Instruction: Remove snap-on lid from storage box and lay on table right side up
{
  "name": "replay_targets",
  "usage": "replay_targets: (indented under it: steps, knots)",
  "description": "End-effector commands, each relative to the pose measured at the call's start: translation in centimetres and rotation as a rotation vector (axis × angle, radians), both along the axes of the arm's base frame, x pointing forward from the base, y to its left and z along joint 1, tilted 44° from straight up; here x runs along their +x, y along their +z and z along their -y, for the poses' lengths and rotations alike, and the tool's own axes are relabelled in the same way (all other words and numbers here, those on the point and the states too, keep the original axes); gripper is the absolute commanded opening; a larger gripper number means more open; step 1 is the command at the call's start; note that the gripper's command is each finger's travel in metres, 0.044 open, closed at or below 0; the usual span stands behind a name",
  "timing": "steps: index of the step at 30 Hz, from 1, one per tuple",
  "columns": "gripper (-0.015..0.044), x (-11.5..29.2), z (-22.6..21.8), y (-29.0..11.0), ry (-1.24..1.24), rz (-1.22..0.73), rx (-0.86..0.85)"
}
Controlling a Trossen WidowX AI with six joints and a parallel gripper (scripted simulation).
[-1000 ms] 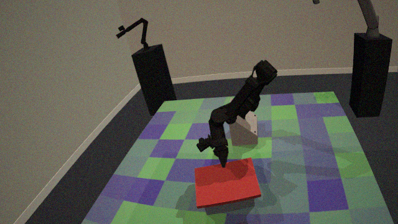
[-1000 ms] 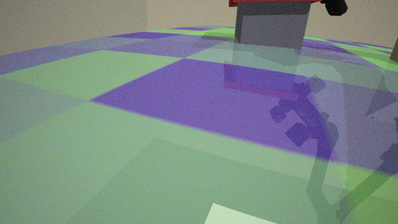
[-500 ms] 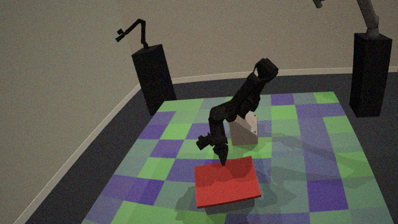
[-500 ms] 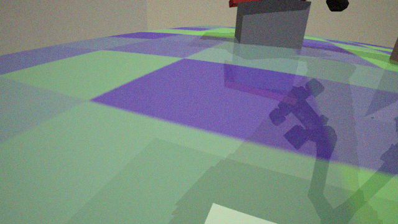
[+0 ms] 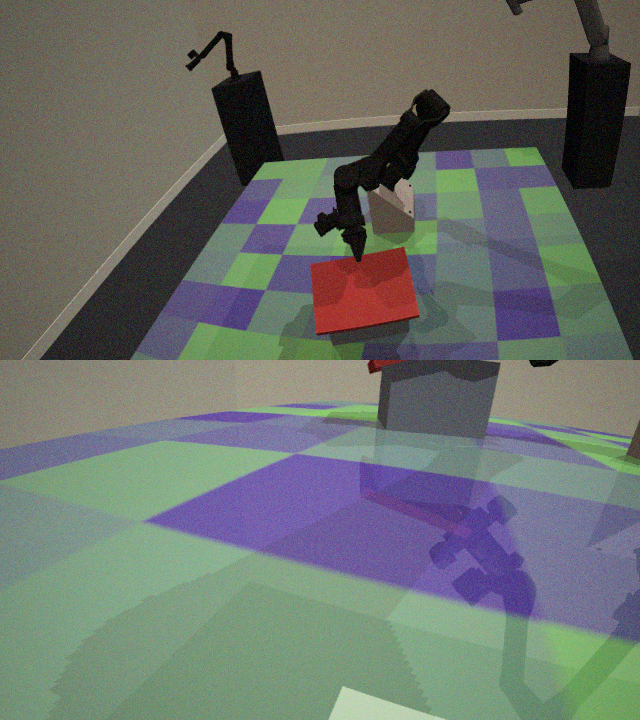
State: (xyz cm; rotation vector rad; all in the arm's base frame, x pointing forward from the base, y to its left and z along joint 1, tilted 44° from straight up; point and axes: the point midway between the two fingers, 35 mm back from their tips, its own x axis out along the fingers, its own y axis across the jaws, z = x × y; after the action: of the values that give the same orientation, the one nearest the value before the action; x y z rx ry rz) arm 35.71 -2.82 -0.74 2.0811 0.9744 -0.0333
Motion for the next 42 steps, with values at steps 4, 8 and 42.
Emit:
replay_targets:
  steps: [4,8,42]
  knots:
    - [0.0000,0.5,0.8,0.9,-0.001,0.007,-0.002]
    - [0.0000,0.8,1.1,1.3,-0.001,0.007,-0.003]
    - [0.0000,4.0,3.3,5.2,-0.001,0.008,-0.004]
